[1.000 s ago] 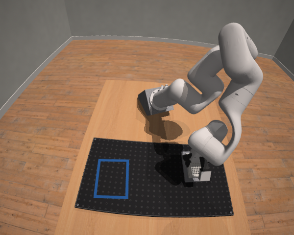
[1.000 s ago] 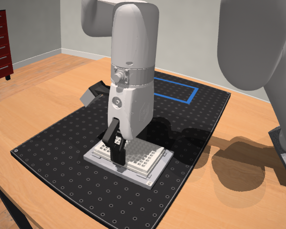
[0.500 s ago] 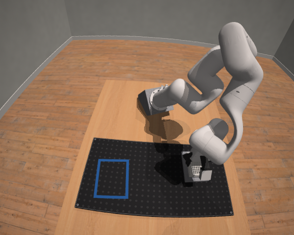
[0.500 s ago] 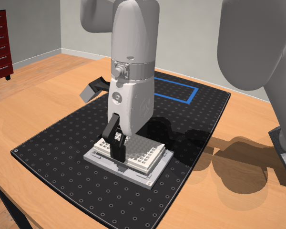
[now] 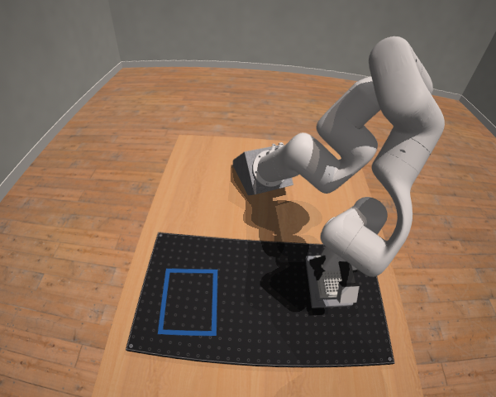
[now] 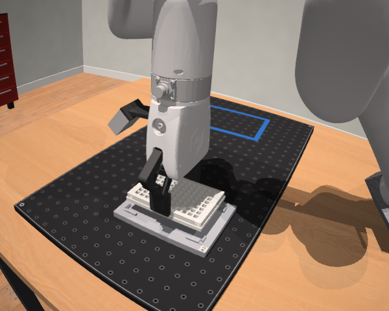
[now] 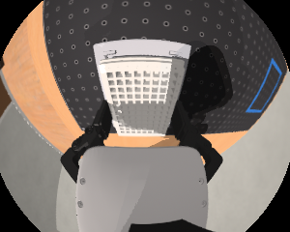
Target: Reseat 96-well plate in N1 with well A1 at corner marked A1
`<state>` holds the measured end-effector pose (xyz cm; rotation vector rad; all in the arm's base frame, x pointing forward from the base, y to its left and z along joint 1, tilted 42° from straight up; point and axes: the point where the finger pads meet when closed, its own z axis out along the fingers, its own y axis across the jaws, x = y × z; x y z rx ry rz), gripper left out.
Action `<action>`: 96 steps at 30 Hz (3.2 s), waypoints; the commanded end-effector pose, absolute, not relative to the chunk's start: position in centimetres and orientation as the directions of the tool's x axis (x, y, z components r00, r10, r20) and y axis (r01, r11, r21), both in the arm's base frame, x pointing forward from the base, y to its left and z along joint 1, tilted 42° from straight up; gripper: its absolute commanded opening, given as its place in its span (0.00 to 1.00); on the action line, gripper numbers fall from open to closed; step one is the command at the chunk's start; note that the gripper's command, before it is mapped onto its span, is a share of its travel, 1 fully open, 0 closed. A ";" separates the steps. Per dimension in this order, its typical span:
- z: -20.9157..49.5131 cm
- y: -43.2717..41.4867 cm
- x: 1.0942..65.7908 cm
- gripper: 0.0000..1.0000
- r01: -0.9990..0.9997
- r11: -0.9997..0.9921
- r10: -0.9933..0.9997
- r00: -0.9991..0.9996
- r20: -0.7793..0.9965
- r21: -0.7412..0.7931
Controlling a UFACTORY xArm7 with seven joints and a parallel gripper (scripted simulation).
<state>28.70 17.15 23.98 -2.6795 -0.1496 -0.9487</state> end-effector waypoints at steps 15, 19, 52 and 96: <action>25.2 16.7 27.8 0.00 0.194 -0.951 -0.001 0.776 0.630 -0.240; 25.6 16.5 27.5 0.00 0.194 -0.951 -0.001 0.776 0.630 -0.240; 28.6 15.3 25.1 0.00 0.194 -0.951 0.000 0.776 0.630 -0.240; 26.9 5.6 28.5 0.00 0.223 -0.951 0.036 0.768 0.639 -0.215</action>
